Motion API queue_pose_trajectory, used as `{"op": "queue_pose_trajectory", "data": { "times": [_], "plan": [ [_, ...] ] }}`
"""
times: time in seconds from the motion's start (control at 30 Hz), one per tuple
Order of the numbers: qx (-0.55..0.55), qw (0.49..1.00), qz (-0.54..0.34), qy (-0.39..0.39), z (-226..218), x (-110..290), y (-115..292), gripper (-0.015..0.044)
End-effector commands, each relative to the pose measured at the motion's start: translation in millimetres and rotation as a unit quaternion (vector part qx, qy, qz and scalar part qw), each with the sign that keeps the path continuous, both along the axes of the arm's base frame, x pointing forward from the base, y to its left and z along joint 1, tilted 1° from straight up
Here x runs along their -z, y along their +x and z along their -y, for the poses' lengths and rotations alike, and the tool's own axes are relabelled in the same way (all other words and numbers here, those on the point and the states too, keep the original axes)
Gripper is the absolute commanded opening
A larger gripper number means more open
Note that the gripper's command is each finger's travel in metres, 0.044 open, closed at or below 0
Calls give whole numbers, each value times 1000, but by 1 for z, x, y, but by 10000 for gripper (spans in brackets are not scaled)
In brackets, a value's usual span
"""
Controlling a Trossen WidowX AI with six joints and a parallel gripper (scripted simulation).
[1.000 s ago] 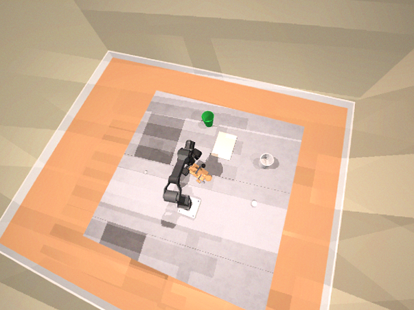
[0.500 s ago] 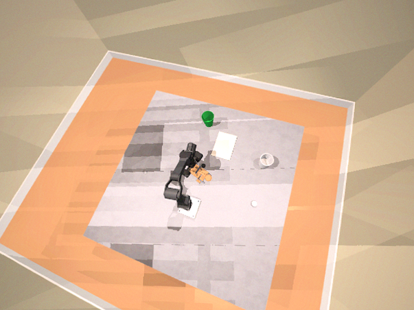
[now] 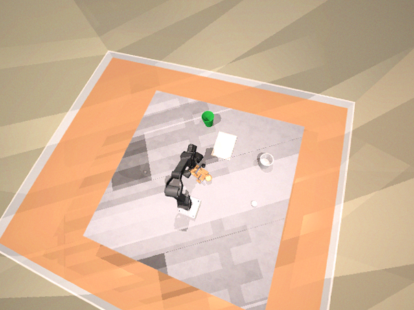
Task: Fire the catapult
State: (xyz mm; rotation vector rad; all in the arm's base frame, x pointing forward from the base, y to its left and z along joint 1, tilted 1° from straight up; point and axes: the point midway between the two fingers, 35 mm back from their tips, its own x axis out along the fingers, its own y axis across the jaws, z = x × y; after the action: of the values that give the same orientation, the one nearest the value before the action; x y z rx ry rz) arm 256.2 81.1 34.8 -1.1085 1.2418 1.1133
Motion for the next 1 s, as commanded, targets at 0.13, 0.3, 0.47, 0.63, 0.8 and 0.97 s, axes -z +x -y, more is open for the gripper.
{"op": "queue_pose_trajectory", "data": {
  "times": [0.13, 0.3, 0.47, 0.63, 0.8, 0.97],
  "plan": [
    [1, 1000, -4, 1, 0, 16, -3, 440],
    [1, 1000, -4, 1, 0, 21, -3, 440],
    [-1, 1000, -2, 0, 0, 18, -1, 387],
    [-1, 1000, -2, 0, 0, 18, -1, 256],
    [-1, 1000, -2, 0, 0, 18, -1, 145],
    [-1, 1000, -2, 0, 0, 18, -1, 111]
  ]
}}
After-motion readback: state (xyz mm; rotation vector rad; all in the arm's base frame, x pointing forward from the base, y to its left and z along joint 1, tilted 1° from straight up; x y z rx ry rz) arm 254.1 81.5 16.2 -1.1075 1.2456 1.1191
